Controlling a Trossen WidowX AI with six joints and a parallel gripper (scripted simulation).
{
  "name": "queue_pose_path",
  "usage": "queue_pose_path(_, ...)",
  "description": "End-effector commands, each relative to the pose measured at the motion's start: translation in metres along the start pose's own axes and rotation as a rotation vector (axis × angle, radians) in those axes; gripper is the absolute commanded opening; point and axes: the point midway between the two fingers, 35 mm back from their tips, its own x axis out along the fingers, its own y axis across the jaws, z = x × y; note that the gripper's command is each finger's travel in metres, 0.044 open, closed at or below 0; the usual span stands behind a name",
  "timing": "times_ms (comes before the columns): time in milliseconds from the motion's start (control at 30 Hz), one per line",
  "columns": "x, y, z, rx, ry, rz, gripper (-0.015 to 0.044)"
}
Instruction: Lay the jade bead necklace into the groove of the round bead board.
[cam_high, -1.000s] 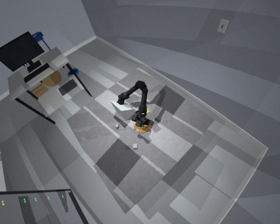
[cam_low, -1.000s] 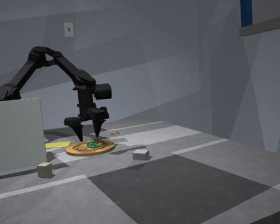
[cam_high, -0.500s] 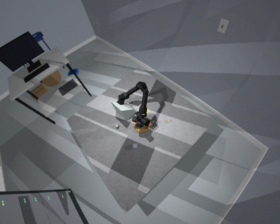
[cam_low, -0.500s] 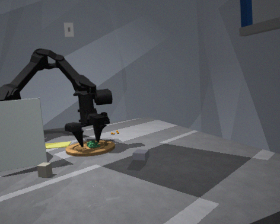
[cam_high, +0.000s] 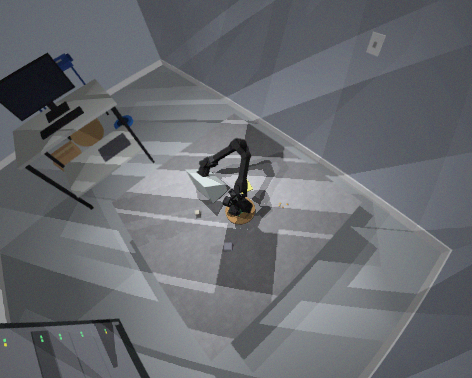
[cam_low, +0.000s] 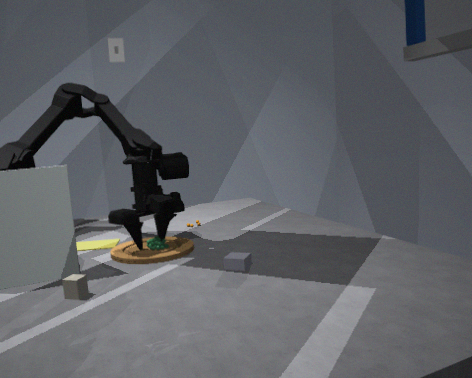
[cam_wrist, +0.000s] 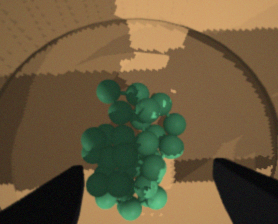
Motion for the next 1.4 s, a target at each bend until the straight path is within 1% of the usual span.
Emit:
queue_pose_path(0, 0.0, 0.0, 0.0, 0.0, 0.0, 0.0, 0.0144)
queue_pose_path(33, 0.0, 0.0, 0.0, 0.0, 0.0, 0.0, 0.0118)
queue_pose_path(633, 0.0, 0.0, 0.0, 0.0, 0.0, 0.0, 0.0)
queue_pose_path(833, -0.002, 0.0, 0.0, 0.0, 0.0, 0.0, 0.0)
queue_pose_path(1100, -0.025, -0.001, -0.001, 0.009, 0.006, 0.0, 0.0)
queue_pose_path(1367, -0.025, -0.008, -0.003, 0.01, 0.006, 0.0, 0.0)
